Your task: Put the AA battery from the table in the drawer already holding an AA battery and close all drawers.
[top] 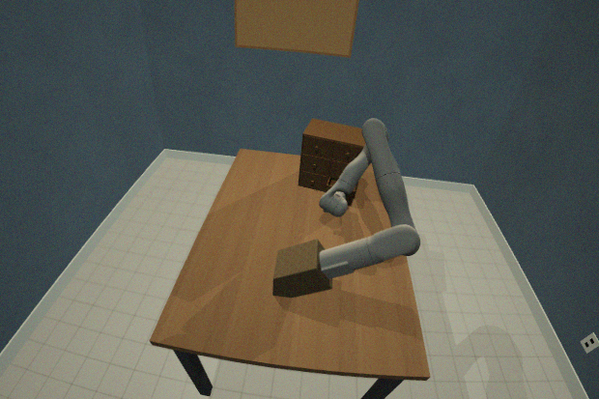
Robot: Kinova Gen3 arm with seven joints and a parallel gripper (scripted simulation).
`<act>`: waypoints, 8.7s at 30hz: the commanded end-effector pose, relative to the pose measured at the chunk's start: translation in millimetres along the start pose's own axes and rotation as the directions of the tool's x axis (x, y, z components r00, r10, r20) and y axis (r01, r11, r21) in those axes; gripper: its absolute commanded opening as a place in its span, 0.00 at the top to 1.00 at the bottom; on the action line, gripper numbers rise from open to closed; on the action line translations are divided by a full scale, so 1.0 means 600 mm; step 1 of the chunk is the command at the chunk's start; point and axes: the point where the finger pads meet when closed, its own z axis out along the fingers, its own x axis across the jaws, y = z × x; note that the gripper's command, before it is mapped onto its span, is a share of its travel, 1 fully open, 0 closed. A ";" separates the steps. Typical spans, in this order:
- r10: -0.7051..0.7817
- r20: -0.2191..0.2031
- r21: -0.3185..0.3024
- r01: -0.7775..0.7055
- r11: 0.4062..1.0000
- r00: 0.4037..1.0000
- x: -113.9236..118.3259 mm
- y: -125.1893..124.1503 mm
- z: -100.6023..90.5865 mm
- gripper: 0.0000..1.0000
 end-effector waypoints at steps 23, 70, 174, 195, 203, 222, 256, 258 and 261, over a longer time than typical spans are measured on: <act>0.001 0.000 -0.002 -0.001 1.000 1.000 0.000 0.002 0.000 0.33; 0.001 0.000 -0.002 -0.001 1.000 1.000 0.000 0.002 0.000 0.63; 0.001 0.000 -0.002 -0.001 1.000 1.000 0.000 0.039 0.065 0.63; 0.001 0.000 -0.002 -0.001 1.000 1.000 0.000 0.050 0.083 0.63; 0.001 0.000 -0.002 -0.001 1.000 1.000 0.000 0.053 0.088 0.63; 0.001 0.000 -0.002 -0.001 1.000 1.000 0.000 0.057 0.096 0.63; 0.001 0.000 -0.002 -0.001 1.000 1.000 0.000 0.059 0.098 0.63; 0.001 0.000 -0.002 -0.001 1.000 1.000 0.000 0.059 0.098 0.63; 0.001 0.000 -0.002 -0.001 1.000 1.000 0.000 0.059 0.098 0.63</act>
